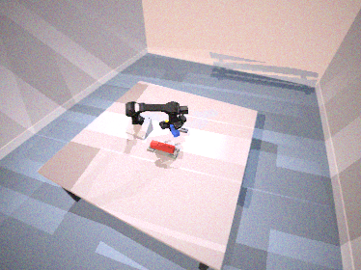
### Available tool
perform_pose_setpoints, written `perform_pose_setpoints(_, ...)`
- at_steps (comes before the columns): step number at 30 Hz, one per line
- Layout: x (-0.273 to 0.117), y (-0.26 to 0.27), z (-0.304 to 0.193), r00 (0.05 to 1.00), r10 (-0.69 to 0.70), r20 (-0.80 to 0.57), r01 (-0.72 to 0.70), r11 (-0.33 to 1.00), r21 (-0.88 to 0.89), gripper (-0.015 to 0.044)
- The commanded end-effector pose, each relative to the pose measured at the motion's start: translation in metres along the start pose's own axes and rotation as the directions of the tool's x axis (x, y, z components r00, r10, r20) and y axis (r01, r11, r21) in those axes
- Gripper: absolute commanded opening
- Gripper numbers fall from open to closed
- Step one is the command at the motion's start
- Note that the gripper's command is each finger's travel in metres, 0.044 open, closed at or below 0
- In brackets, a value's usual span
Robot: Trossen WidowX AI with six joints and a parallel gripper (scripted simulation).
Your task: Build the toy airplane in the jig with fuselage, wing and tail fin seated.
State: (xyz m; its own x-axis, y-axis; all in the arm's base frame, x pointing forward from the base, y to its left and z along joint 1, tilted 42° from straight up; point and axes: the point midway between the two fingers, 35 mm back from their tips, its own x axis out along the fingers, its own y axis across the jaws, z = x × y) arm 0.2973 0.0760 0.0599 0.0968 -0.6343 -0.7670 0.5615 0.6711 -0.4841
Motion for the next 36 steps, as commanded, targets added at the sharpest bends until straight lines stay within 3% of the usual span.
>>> perform_pose_setpoints(1, 0.003, -0.014, 0.004, 1.0, -0.002, 0.004, 0.002, 0.996, 0.086, 0.0)
perform_pose_setpoints(17, 0.015, -0.065, 0.012, 1.0, -0.011, 0.009, 0.006, 0.924, 0.383, 0.0)
perform_pose_setpoints(36, 0.03, -0.121, 0.009, 0.999, -0.031, 0.018, 0.01, 0.73, 0.684, 0.0)
